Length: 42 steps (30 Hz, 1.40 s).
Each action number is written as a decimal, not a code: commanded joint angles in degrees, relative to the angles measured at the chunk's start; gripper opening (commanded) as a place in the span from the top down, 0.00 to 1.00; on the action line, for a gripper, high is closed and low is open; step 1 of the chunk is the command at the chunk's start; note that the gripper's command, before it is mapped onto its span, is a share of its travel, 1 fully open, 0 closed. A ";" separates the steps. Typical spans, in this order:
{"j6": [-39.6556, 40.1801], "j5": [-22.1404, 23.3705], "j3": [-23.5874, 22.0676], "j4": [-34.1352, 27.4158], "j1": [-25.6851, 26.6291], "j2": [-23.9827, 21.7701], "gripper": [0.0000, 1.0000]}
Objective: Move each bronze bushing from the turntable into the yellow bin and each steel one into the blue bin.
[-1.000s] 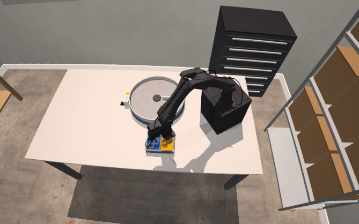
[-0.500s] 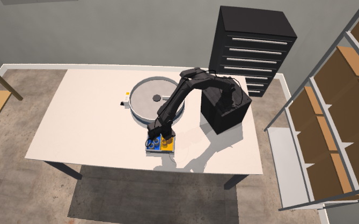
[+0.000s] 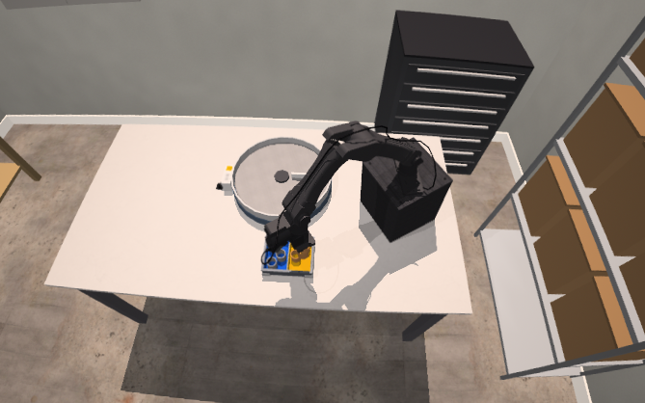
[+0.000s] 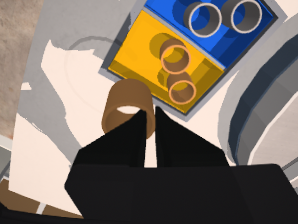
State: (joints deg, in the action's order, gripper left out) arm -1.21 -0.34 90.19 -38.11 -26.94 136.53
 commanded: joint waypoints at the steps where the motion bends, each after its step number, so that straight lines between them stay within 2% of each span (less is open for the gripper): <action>1: -0.37 -0.19 1.46 -0.34 -0.38 -0.38 1.00; 13: -0.52 -0.22 1.85 -0.87 -0.68 0.65 1.00; 14: -0.46 -0.20 1.94 -0.82 -0.75 -1.37 1.00; 42: -0.48 -0.21 2.06 -0.42 -0.77 -1.08 1.00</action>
State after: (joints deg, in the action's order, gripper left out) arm -1.32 -0.34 90.50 -38.48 -26.94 136.99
